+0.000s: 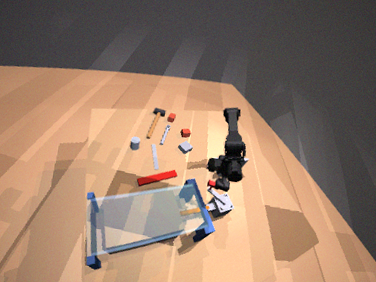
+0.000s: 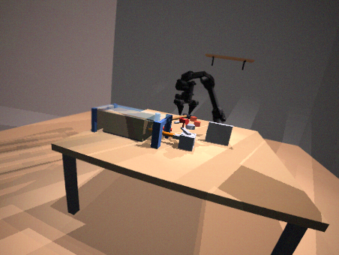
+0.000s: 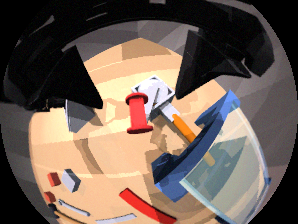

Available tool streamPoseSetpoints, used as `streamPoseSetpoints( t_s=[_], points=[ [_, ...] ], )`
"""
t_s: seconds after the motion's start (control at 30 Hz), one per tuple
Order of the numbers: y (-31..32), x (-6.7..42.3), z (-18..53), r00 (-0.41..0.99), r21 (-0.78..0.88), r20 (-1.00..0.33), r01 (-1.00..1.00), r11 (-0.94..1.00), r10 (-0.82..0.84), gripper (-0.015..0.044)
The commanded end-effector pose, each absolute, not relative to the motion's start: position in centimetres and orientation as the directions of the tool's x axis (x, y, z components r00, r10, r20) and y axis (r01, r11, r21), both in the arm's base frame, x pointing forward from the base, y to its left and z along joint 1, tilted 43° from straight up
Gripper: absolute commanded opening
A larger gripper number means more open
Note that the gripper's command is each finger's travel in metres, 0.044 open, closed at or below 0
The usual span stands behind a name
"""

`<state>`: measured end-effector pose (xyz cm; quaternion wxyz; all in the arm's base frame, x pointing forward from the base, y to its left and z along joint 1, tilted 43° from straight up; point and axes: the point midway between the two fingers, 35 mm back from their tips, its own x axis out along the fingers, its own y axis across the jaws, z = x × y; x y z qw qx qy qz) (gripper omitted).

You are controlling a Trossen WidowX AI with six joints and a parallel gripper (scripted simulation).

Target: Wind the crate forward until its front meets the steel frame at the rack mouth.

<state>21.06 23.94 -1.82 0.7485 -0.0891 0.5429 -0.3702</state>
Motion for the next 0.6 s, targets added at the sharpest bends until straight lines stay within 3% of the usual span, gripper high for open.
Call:
streamPoseSetpoints(
  t_s=[0.0,0.57],
  points=[
    [23.3,21.2,-2.4,0.134,-0.54,-0.744,0.457,0.707,-0.655,0.044],
    [21.6,21.7,-4.6,0.135,-0.54,-0.743,0.457,0.707,-0.655,0.044]
  ],
)
